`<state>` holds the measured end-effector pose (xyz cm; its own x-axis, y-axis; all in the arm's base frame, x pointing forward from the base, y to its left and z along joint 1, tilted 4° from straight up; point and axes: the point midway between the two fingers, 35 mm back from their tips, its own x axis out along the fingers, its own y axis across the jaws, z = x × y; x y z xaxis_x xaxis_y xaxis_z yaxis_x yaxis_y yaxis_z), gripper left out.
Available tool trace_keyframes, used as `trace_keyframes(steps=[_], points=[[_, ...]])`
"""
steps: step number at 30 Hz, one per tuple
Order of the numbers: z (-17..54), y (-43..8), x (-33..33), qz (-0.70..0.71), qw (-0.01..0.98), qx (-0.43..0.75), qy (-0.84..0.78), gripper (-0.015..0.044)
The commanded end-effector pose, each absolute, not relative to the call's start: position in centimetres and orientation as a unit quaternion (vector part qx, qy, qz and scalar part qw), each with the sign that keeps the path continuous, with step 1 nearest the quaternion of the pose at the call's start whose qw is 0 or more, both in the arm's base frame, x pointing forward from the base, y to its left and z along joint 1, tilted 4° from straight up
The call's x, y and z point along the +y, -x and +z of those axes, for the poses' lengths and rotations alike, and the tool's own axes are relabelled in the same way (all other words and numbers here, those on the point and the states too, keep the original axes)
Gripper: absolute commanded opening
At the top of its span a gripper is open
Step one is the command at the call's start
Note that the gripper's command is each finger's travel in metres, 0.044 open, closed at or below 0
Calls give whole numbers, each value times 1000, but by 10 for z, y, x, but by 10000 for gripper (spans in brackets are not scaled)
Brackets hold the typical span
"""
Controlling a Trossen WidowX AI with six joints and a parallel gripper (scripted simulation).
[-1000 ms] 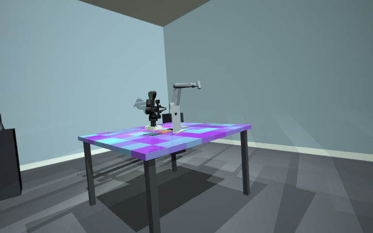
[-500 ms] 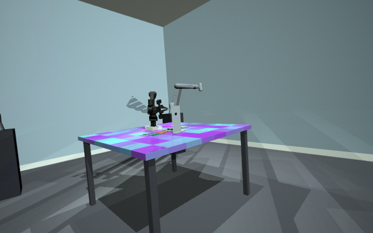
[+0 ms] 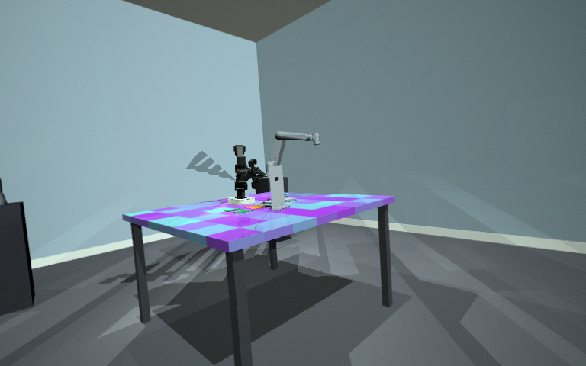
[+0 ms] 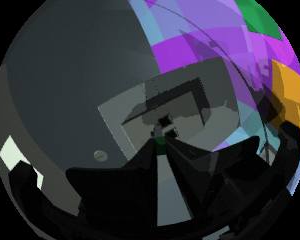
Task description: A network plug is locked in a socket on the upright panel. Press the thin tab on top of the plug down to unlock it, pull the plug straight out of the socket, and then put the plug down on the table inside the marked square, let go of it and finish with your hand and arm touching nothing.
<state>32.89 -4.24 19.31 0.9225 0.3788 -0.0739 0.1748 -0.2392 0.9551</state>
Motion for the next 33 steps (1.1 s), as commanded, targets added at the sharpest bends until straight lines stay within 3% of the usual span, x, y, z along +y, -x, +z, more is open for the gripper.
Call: trace_keyframes(steps=[1, 33], points=[[187, -330, -41, 55, 592, 176, -785, 0], [108, -281, -28, -246, 602, 237, -722, 0]])
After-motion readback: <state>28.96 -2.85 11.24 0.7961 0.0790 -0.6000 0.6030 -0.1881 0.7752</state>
